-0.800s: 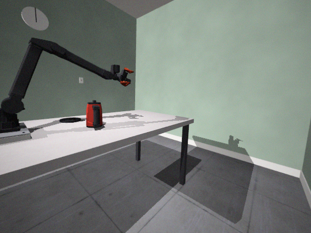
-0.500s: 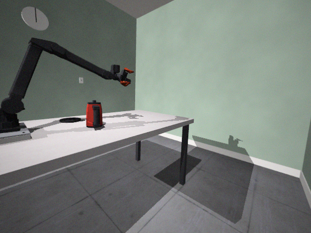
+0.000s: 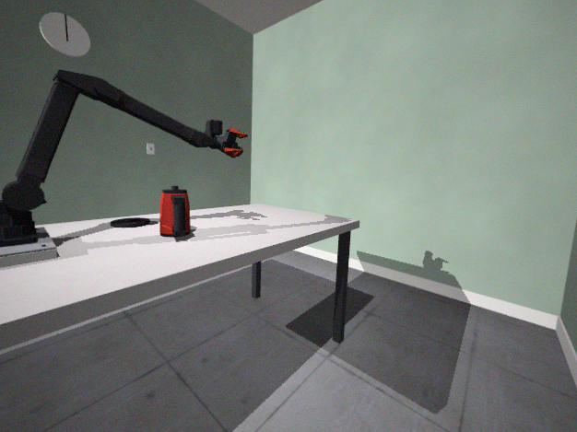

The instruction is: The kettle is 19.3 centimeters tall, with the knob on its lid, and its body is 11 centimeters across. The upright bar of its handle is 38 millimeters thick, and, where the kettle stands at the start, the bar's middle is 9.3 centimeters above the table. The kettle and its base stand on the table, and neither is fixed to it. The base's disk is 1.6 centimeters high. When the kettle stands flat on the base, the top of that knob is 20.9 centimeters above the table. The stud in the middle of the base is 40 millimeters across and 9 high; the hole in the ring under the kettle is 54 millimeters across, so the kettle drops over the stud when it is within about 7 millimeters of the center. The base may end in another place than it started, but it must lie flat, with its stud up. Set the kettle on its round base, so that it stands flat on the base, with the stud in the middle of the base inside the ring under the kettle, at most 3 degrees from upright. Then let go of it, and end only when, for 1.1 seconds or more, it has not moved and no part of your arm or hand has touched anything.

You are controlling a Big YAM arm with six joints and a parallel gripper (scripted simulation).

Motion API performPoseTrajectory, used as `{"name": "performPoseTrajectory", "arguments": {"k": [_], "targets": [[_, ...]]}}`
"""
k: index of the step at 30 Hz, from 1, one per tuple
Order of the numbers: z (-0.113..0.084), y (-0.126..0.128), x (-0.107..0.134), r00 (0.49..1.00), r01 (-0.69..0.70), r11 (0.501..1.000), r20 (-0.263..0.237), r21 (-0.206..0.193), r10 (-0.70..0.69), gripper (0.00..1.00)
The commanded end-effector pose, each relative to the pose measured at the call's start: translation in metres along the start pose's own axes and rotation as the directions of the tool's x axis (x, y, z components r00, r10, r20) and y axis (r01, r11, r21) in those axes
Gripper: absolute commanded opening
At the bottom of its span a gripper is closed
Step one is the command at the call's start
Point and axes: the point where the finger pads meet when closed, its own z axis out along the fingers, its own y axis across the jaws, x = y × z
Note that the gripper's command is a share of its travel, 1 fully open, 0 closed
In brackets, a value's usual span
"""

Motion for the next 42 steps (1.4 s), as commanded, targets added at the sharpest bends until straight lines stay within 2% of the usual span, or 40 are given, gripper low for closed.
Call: {"name": "performPoseTrajectory", "arguments": {"k": [1,10,11,14,20,23,27,32,42], "targets": [[0.001,-0.031,0.014,0.998,-0.064,0.998,0.001,0.01,0.064,0.74],[0.009,-0.021,0.014,0.999,-0.035,0.999,0.008,0.005,0.035,0.74],[0.01,-0.009,0.005,1.0,-0.008,1.0,0.013,0.002,0.008,0.74],[0.01,-0.026,0.02,0.999,-0.024,1.0,0.024,0.008,0.024,0.74],[0.015,-0.026,0.019,0.998,0.015,1.0,0.063,0.009,-0.016,0.74],[0.019,-0.013,0.009,0.994,0.063,0.998,0.09,0.005,-0.064,0.74],[0.021,-0.019,0.013,0.991,0.072,0.997,0.109,0.007,-0.072,0.74],[0.025,-0.023,0.018,0.98,0.115,0.993,0.165,0.005,-0.114,0.74],[0.034,-0.006,0.02,0.92,0.249,0.968,0.316,-0.022,-0.23,0.74]]}}
